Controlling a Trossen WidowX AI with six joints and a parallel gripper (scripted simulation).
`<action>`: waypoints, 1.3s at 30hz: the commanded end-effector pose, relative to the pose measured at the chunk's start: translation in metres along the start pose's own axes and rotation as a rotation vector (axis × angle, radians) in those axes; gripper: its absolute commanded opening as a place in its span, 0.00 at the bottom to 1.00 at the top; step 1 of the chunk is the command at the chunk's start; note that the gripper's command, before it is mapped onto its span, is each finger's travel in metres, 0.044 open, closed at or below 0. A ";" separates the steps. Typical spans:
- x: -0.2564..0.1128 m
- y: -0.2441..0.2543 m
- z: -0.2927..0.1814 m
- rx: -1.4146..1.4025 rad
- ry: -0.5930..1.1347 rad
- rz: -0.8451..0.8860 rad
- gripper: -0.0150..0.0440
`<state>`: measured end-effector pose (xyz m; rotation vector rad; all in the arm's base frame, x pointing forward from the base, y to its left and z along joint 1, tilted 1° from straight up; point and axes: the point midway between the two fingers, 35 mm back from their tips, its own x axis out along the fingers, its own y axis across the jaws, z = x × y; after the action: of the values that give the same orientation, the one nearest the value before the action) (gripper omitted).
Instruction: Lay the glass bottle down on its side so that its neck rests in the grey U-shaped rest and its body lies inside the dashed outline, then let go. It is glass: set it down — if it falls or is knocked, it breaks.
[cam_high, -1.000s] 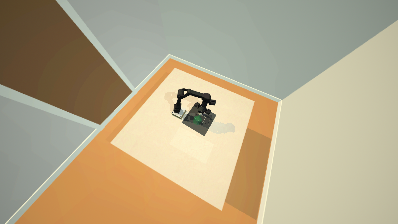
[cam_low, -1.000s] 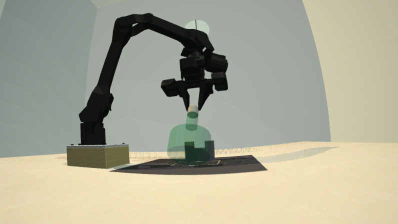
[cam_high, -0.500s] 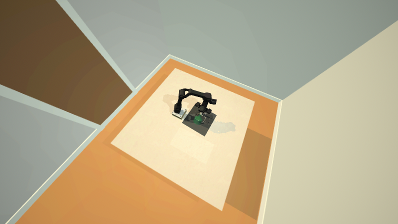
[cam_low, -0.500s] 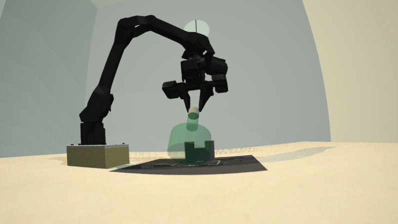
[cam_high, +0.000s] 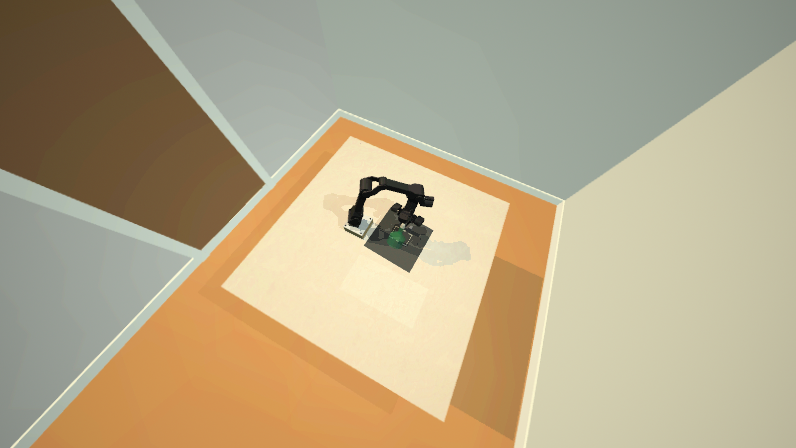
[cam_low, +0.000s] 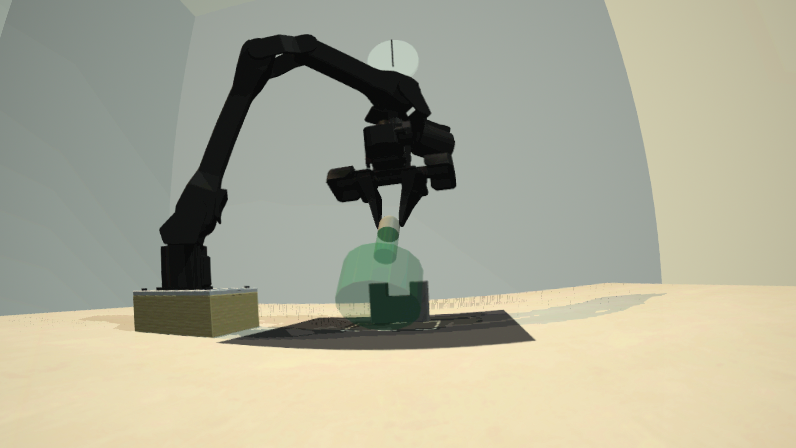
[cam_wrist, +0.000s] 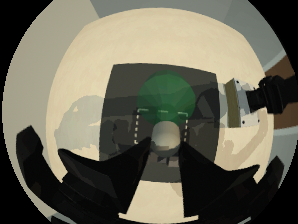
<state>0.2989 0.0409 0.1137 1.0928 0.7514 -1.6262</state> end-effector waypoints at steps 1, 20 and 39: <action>0.001 -0.001 -0.010 0.000 0.007 -0.002 0.45; 0.002 -0.002 -0.027 -0.003 -0.016 0.008 0.45; 0.005 -0.004 -0.045 -0.011 -0.036 0.018 0.45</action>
<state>0.3065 0.0732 0.0969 1.0506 0.7207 -1.6195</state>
